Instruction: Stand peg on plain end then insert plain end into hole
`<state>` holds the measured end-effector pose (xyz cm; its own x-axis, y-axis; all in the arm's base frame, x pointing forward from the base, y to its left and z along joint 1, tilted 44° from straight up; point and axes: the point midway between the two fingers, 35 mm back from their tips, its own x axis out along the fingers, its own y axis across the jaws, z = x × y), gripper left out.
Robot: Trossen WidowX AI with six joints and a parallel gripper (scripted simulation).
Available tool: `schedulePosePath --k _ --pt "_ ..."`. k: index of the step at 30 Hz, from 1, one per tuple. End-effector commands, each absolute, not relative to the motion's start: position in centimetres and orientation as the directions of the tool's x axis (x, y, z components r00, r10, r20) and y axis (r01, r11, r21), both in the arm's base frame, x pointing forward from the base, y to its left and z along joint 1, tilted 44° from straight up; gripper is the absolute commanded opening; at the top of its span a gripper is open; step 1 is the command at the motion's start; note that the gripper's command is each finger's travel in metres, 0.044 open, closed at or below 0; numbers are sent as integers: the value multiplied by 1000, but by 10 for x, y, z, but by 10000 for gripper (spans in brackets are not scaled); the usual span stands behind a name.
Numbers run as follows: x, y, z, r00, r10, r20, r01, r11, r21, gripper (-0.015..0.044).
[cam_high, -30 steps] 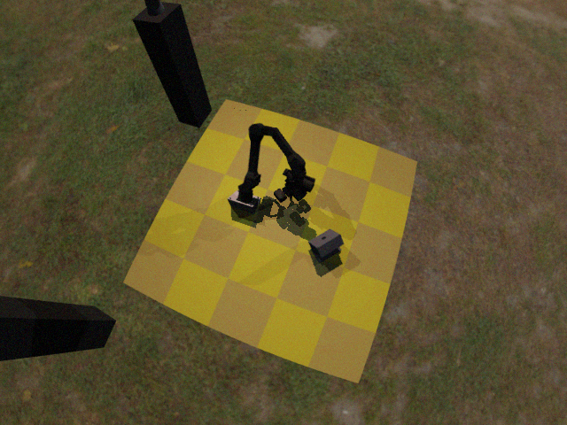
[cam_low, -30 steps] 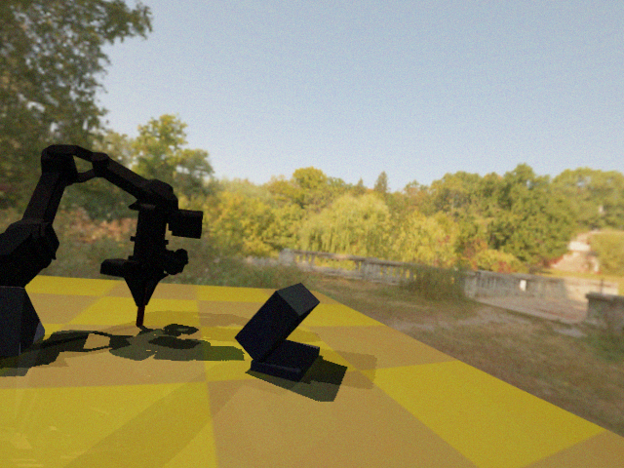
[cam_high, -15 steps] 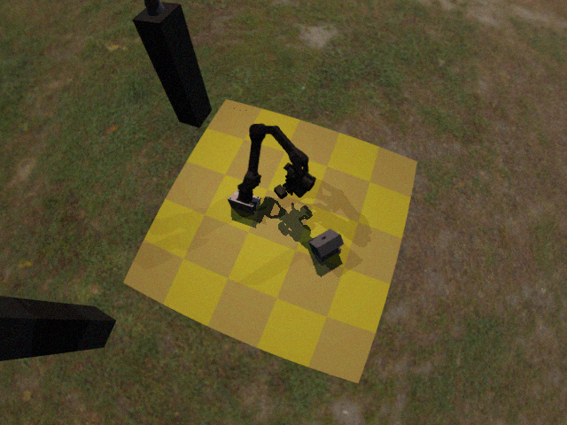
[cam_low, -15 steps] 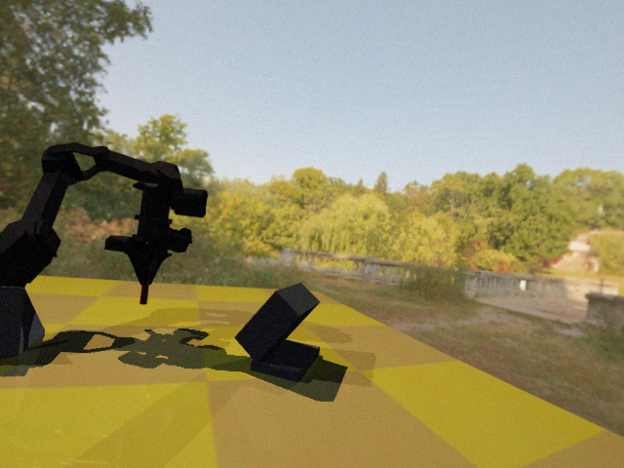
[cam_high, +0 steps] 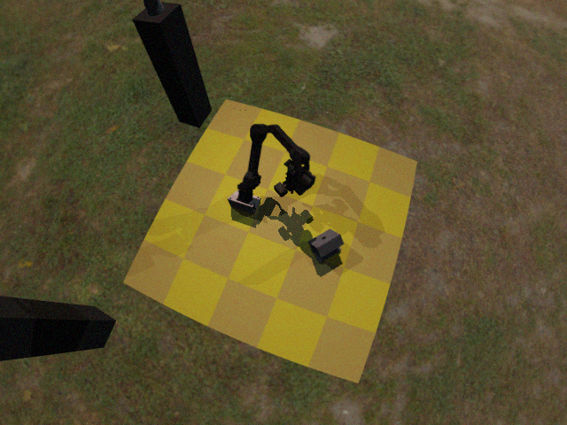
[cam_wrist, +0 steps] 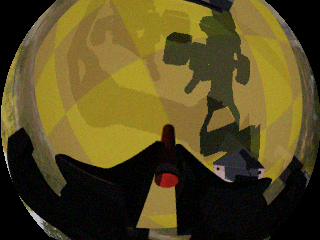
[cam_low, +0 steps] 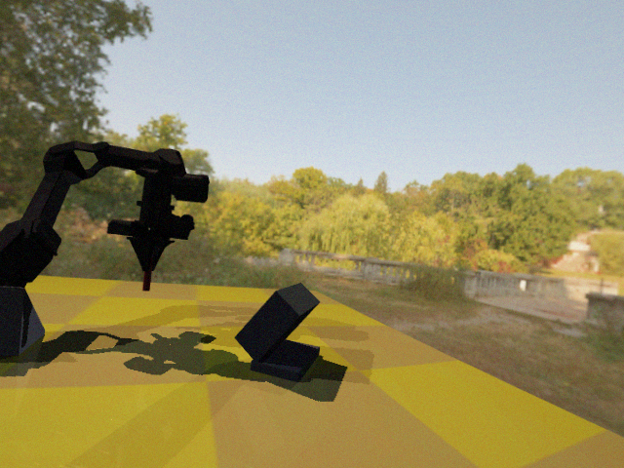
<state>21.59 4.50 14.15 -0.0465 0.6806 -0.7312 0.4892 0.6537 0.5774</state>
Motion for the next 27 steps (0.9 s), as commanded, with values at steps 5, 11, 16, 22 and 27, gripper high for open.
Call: schedulePosePath --k 5,11,16,22,27 --pt "224 38 133 -12 642 -767 489 673 555 0" --pt "230 34 126 15 612 -791 490 685 539 0" --pt "235 31 121 39 586 -809 492 694 526 0" --pt "241 26 115 70 555 -829 495 702 512 0" --pt "247 23 111 98 528 -843 499 707 501 0"
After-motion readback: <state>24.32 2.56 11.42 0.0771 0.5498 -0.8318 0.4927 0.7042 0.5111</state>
